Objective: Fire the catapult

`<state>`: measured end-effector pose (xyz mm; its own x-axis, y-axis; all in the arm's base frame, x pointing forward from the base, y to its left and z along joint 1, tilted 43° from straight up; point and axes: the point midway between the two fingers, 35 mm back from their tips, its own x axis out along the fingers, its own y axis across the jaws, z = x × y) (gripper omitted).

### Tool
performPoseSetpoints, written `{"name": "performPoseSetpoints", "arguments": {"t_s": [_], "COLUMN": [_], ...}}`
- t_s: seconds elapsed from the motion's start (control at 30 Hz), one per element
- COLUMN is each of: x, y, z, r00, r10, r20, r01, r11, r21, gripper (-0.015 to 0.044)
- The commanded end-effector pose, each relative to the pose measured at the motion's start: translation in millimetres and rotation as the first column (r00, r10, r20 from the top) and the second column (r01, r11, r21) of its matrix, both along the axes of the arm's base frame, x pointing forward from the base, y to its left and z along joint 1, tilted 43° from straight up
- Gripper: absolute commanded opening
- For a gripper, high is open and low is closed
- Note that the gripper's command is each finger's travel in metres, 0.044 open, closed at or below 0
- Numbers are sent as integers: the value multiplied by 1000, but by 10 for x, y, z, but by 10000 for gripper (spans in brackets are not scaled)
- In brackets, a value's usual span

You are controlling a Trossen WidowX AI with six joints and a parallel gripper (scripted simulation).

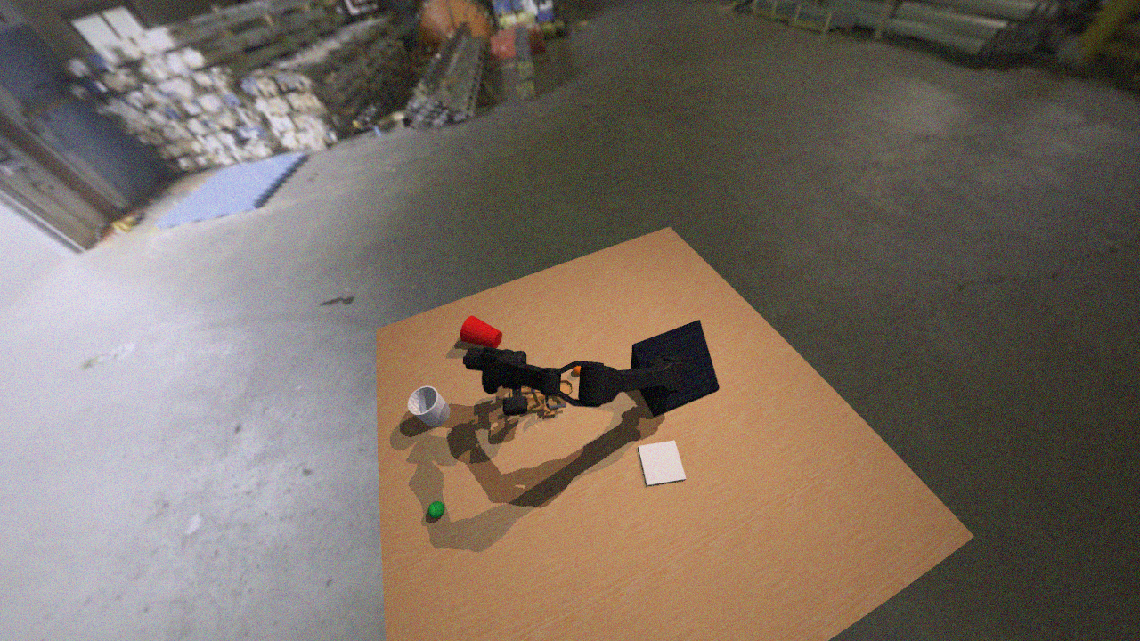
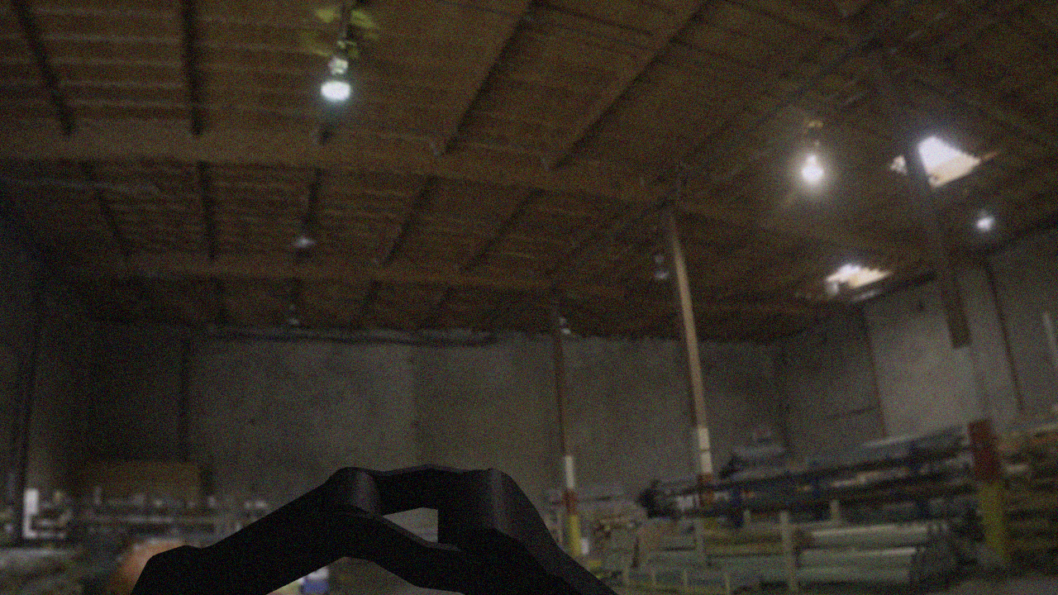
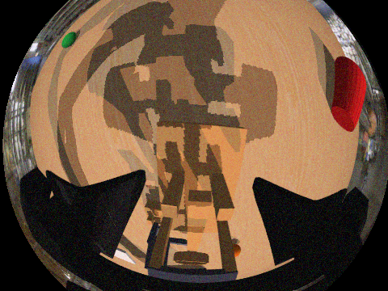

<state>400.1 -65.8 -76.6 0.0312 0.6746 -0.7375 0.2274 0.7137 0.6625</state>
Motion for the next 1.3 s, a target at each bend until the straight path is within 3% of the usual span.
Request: {"name": "performPoseSetpoints", "arguments": {"t_s": [0.0,0.13,0.5,0.7,0.83,1.27], "x": [-12,-13,-5,-5,-8,-2], "y": [74,81,48,48,-220,-209], "z": [-59,-66,-44,-44,241,237], "r00": [1000,1000,1000,1000,1000,1000], "r10": [1,1,2,2,1,1], "r20": [-5,-5,-2,-2,-1,-3], "r01": [-1,-1,-2,-2,-1,-1], "r11": [1000,1000,1000,1000,1000,1000], "r21": [6,6,1,1,1,2], "gripper": [440,440,151,111,6,0]}}
